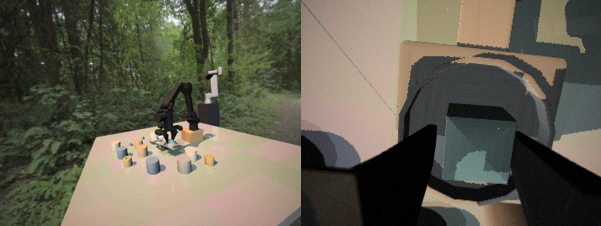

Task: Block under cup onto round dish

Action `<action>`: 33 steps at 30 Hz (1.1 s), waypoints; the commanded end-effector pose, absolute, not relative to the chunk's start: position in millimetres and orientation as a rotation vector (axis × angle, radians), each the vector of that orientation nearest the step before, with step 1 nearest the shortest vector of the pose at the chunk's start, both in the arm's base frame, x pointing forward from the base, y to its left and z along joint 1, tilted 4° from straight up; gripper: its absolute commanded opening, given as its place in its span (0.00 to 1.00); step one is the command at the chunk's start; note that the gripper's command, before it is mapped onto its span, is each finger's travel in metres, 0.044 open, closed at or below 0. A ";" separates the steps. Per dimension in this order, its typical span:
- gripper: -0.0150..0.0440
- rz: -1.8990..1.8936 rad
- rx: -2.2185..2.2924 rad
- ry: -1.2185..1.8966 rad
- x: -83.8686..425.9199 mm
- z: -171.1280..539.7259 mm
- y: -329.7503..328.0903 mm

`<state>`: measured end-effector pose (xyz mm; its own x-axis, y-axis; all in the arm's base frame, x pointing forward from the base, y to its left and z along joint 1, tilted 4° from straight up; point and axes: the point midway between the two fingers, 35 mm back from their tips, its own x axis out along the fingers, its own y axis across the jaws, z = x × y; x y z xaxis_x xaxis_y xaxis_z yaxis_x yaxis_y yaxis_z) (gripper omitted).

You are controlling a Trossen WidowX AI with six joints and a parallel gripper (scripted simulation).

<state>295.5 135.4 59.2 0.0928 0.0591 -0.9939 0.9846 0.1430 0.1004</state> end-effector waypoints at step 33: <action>0.25 -1.007 1.176 1.245 293.0 147.3 120.4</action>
<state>289.4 129.4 146.1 0.0850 0.0566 -0.9948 0.9851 0.1452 0.0924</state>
